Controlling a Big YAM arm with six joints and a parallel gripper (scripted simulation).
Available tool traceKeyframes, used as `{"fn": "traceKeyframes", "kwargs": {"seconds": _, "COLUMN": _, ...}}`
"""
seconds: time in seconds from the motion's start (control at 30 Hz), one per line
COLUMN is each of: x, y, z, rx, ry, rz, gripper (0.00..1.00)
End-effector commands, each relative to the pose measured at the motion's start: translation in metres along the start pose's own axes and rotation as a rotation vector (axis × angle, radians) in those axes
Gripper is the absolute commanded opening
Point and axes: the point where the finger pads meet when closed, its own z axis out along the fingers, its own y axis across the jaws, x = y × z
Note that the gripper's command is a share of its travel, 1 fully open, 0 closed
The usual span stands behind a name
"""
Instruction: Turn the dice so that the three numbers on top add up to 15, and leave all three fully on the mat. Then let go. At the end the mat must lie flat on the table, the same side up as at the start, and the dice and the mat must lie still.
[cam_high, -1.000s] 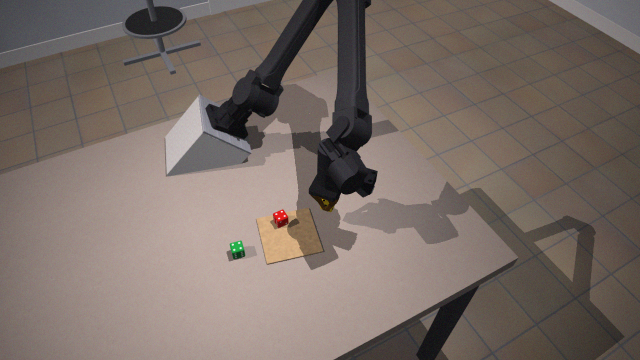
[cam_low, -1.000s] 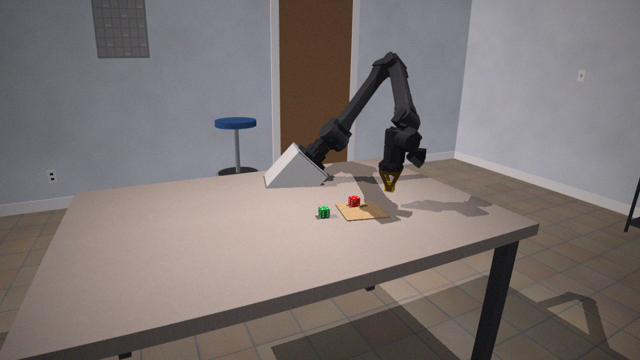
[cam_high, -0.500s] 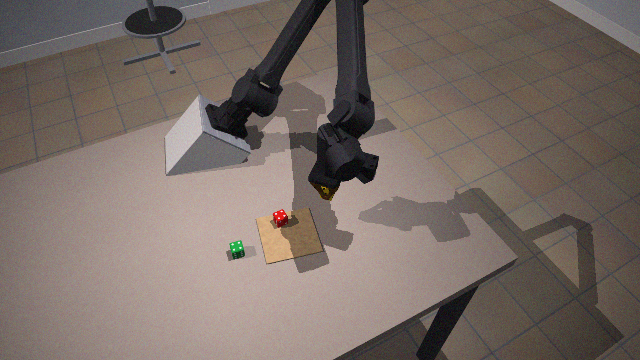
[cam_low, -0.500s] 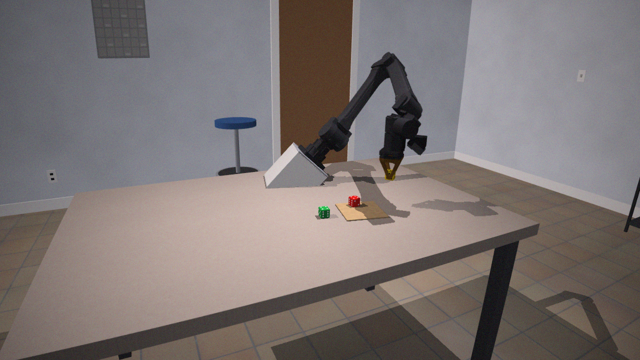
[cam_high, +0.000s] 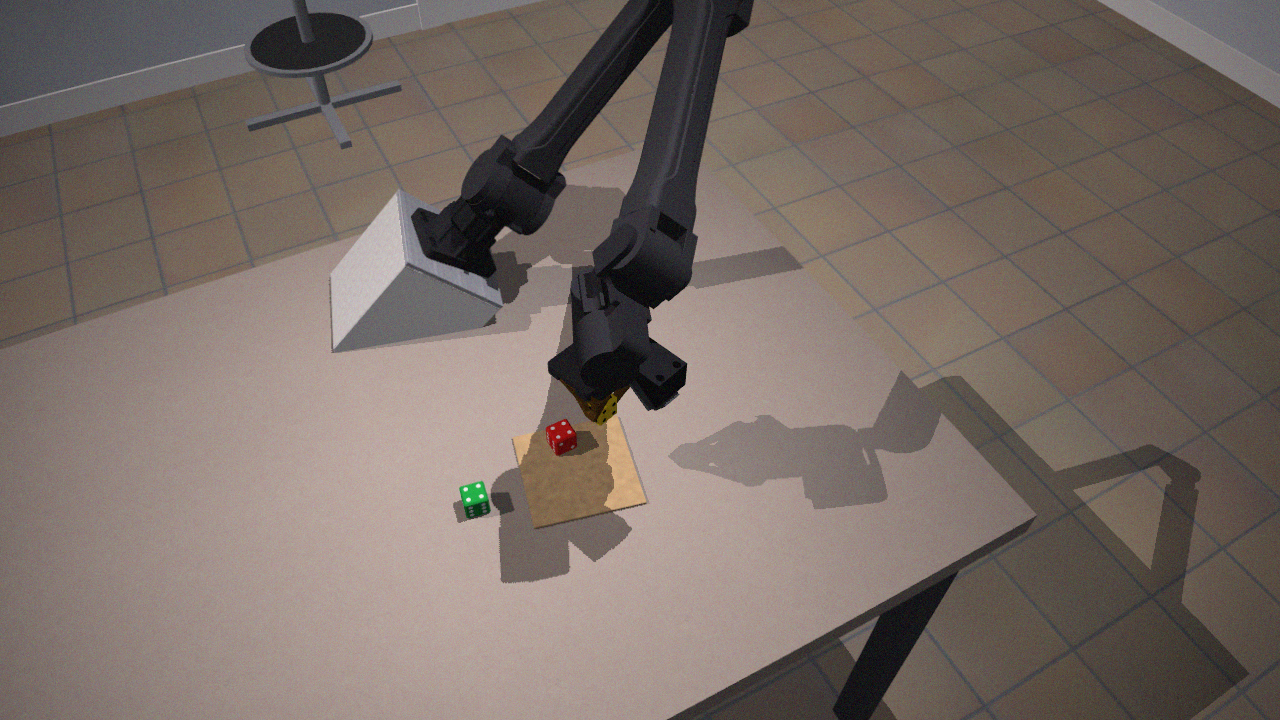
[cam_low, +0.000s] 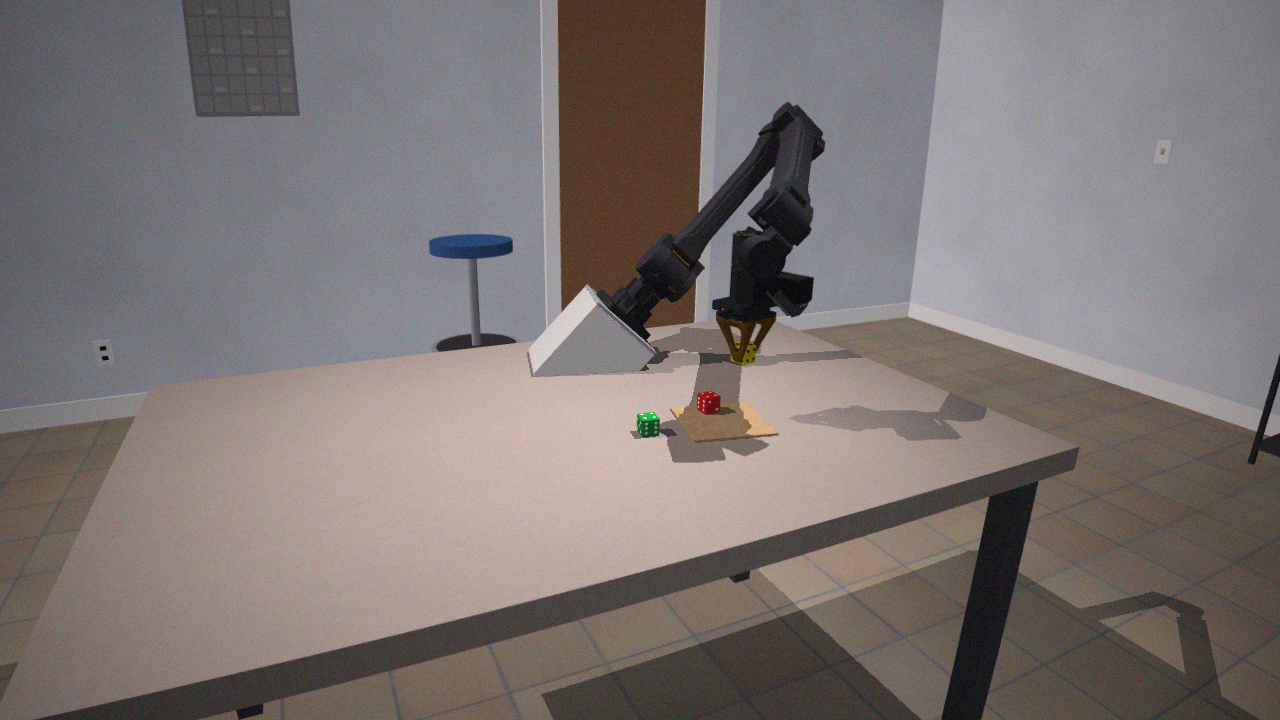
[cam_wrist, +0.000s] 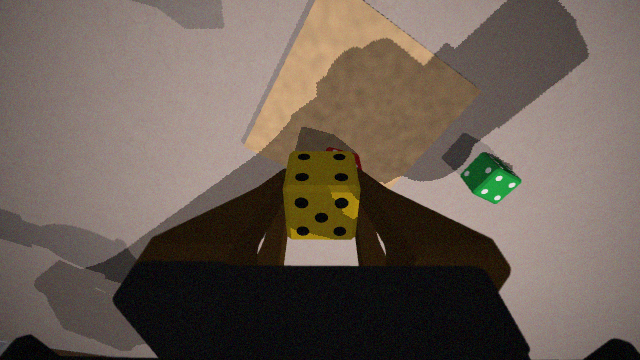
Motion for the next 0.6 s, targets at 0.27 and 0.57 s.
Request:
{"fn": "traceKeyframes", "kwargs": {"seconds": 0.27, "x": 0.003, "y": -0.026, "z": -0.007, "rx": 0.005, "ry": -0.016, "rz": 0.248, "gripper": 0.26}}
{"fn": "traceKeyframes", "kwargs": {"seconds": 0.57, "x": 0.006, "y": -0.030, "z": -0.004, "rx": 0.000, "ry": -0.011, "rz": 0.261, "gripper": 0.26}}
